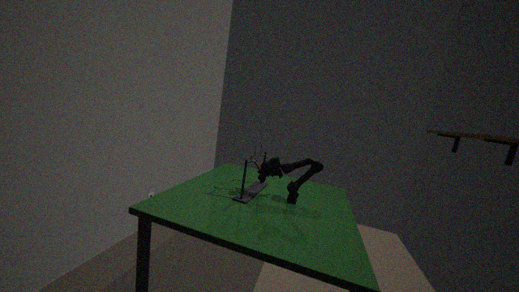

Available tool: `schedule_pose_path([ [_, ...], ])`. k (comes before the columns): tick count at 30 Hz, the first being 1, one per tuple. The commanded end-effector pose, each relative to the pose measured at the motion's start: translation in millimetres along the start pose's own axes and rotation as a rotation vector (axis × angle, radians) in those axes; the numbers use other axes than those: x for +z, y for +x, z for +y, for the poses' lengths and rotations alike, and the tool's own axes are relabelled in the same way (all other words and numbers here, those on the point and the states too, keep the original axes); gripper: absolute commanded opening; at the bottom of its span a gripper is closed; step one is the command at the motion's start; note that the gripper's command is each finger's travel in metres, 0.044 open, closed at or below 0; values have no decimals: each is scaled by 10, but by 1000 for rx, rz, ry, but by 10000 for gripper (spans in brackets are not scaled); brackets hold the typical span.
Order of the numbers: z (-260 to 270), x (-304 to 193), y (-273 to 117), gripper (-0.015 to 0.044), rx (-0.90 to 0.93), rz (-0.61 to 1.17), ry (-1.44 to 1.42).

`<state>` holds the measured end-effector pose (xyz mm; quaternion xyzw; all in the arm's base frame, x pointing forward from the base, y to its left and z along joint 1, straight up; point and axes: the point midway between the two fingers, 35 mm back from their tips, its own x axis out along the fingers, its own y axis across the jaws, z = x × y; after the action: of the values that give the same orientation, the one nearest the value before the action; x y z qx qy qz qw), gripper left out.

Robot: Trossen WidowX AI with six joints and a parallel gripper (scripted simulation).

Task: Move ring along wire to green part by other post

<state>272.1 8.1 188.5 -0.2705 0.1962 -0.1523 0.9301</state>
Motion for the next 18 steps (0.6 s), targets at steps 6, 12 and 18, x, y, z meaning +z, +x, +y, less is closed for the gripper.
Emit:
schedule_pose_path([
  [6,311,45,-56,-150,82,23,194],
  [12,492,94,-101,-150,131,36,299],
  [18,659,161,-153,-150,174,48,393],
])
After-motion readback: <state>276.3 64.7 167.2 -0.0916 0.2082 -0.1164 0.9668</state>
